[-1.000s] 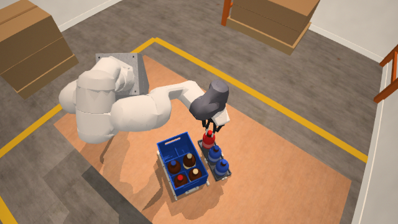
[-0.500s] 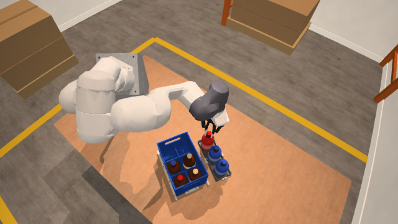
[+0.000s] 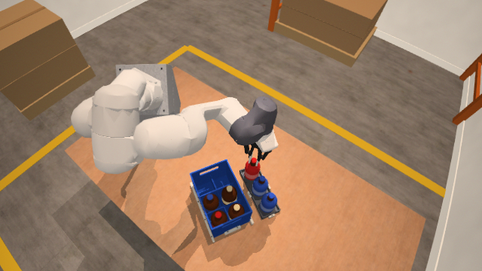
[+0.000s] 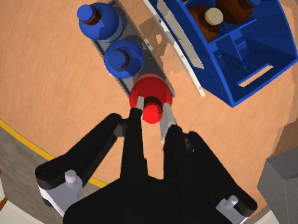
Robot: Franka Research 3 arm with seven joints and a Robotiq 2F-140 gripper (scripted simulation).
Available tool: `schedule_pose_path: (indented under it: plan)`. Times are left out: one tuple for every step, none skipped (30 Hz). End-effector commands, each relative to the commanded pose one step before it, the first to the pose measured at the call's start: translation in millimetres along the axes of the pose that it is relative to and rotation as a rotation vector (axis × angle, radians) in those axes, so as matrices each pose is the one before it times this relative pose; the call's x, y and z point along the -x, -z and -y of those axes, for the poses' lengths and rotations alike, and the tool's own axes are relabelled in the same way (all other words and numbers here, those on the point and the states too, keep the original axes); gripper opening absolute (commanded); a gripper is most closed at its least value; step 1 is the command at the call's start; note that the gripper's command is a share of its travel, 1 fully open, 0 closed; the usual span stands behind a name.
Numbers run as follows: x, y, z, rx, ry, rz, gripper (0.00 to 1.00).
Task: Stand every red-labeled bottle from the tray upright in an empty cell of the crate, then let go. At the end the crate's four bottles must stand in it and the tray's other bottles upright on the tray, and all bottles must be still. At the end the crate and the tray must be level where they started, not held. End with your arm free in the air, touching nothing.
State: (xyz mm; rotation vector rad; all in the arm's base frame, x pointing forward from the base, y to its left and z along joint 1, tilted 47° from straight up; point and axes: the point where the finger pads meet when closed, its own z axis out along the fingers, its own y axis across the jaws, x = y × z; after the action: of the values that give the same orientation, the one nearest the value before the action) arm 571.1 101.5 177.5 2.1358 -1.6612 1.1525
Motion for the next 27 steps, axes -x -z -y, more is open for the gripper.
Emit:
schedule_pose_path:
  plan:
    - [4.07,6.51,3.83,-0.01094,0.00466,0.00961,0.00]
    - [0.00,0.00,0.00,0.00000,0.00000,0.00000,0.00]
    - [0.02,0.35,0.02,0.00000,0.00000,0.00000,0.00]
    - [0.03,0.40,0.02,0.00000,0.00000,0.00000,0.00]
    - [0.03,0.45,0.02,0.00000,0.00000,0.00000,0.00]
    - [0.04,0.50,0.03,0.00000,0.00000,0.00000,0.00]
    - [0.04,0.55,0.03,0.00000,0.00000,0.00000,0.00]
    - [0.04,0.60,0.03,0.00000,0.00000,0.00000,0.00]
    - [0.05,0.65,0.03,0.00000,0.00000,0.00000,0.00]
    - [0.05,0.71,0.04,0.00000,0.00000,0.00000,0.00]
    - [0.05,0.76,0.04,0.00000,0.00000,0.00000,0.00]
    - [0.06,0.81,0.04,0.00000,0.00000,0.00000,0.00]
    - [0.06,0.85,0.05,0.00000,0.00000,0.00000,0.00]
    - [0.07,0.89,0.05,0.00000,0.00000,0.00000,0.00]
    - [0.07,0.94,0.05,0.00000,0.00000,0.00000,0.00]
    - [0.07,0.99,0.06,0.00000,0.00000,0.00000,0.00]
    - [0.07,1.02,0.06,0.00000,0.00000,0.00000,0.00]
    - [0.00,0.00,0.00,0.00000,0.00000,0.00000,0.00]
    - [0.00,0.00,0.00,0.00000,0.00000,0.00000,0.00]
    - [0.08,1.05,0.06,0.00000,0.00000,0.00000,0.00]
    - [0.08,1.08,0.05,0.00000,0.00001,0.00001,0.00]
    - [0.08,1.13,0.07,0.00000,-0.00001,-0.00001,0.00]
    - [0.08,1.15,0.07,0.00000,0.00000,0.00000,0.00]
    - [0.09,1.17,0.06,0.00000,0.00000,0.00000,0.00]
    - [0.09,1.19,0.06,0.00000,0.00001,0.00001,0.00]
    - [0.09,1.22,0.07,0.00000,-0.00001,-0.00001,0.00]
    - [0.09,1.23,0.07,0.00000,0.00000,0.00000,0.00]
